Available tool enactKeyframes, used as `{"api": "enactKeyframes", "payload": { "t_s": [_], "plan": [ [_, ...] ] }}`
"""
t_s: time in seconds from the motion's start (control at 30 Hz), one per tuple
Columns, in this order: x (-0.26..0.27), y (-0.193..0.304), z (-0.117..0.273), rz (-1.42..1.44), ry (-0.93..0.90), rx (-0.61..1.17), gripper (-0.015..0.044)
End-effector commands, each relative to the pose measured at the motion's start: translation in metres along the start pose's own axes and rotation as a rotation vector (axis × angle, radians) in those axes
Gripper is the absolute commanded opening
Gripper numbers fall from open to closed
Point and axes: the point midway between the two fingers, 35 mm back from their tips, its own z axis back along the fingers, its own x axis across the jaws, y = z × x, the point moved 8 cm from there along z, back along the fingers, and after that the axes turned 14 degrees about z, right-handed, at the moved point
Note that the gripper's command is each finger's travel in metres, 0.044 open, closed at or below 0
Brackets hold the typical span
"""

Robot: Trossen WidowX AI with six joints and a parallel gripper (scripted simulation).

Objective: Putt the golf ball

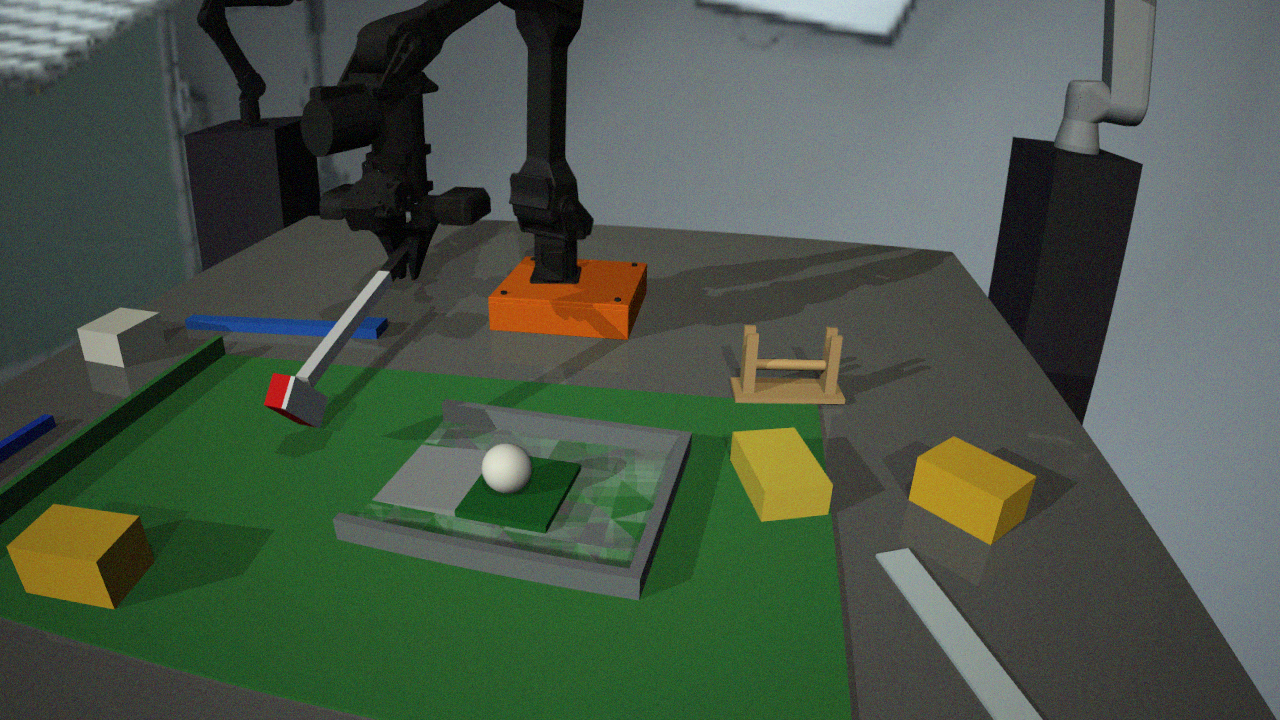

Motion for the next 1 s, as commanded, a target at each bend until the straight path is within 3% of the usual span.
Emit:
{"api": "enactKeyframes", "payload": {
  "t_s": [0.0, 0.97],
  "plan": [
    [0.0003, 0.0003, 0.022, -0.005, 0.016, -0.02, 0.0],
    [0.0003, 0.0003, 0.0146, 0.0, 0.007, -0.01, 0.0]
  ]
}}
